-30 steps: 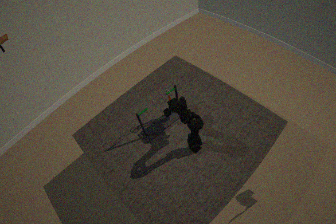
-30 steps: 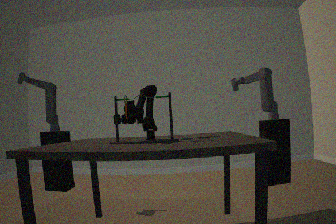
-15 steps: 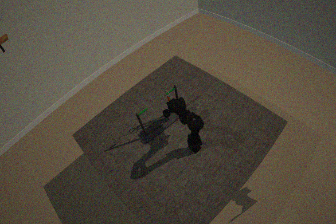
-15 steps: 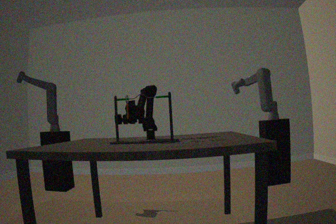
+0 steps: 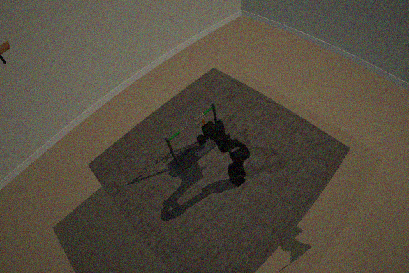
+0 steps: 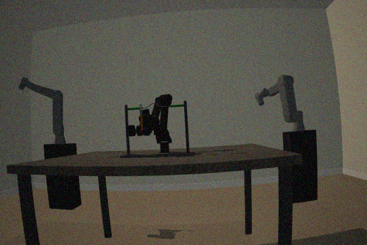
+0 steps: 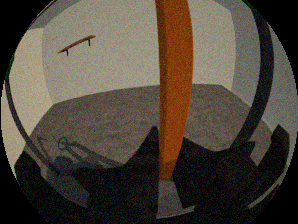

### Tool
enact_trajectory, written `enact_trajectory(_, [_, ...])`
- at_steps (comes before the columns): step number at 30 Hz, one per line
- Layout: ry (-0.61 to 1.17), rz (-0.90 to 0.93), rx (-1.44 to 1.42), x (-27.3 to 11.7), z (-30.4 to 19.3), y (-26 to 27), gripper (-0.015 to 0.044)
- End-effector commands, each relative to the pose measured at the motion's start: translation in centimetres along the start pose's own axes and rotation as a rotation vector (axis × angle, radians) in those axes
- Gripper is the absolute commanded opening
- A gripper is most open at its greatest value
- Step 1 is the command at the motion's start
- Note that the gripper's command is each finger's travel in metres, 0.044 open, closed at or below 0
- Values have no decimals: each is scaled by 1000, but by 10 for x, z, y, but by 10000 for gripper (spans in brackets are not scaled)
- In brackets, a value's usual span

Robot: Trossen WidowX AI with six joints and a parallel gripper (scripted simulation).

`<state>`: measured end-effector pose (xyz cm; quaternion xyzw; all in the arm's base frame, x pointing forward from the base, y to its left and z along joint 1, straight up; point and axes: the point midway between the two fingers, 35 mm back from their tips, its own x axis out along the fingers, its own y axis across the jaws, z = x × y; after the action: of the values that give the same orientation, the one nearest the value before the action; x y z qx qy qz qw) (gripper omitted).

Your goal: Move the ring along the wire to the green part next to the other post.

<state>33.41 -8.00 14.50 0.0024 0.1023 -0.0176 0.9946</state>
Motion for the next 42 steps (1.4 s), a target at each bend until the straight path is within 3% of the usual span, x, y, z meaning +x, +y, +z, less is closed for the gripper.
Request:
enact_trajectory(1, [34,-4,1,-5,3,3,-150])
enact_trajectory(19, [325,-29,100,-41,3,32,-150])
enact_trajectory(42, [684,-87,541,-76,39,109,-150])
